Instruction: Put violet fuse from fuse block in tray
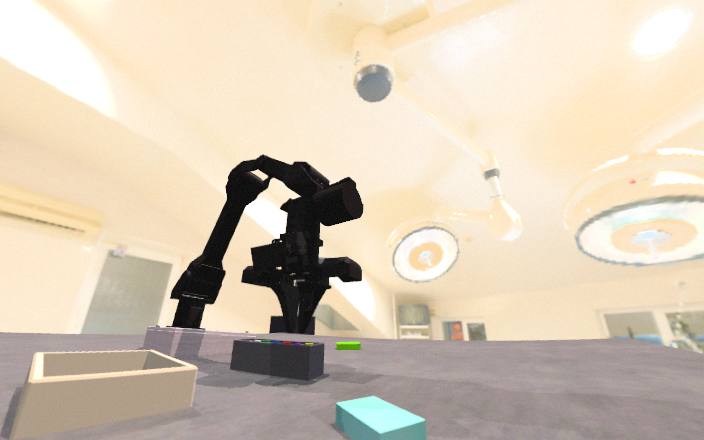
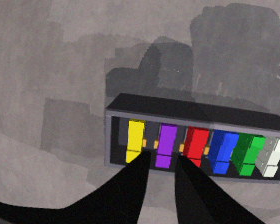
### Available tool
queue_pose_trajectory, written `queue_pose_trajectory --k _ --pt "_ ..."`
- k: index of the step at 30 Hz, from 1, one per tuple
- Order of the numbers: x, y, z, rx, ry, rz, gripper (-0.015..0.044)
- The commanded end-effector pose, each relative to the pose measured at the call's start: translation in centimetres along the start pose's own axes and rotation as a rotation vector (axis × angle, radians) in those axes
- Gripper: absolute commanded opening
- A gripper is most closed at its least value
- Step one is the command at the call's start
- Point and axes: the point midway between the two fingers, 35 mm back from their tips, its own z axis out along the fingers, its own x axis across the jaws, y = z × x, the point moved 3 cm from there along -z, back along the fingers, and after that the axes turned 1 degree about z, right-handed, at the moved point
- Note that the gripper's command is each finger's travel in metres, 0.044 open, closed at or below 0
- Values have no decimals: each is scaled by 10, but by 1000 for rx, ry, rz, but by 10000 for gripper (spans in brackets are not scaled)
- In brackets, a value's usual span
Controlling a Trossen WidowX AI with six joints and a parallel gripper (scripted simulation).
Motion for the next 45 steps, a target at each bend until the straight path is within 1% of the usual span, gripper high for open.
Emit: queue_pose_trajectory --k 1,36,45 --pt "-1 0 5 -3 -6 4 71" --pt "-1 0 19 -3 -6 4 71" --pt "-1 0 18 1 -4 0 11"
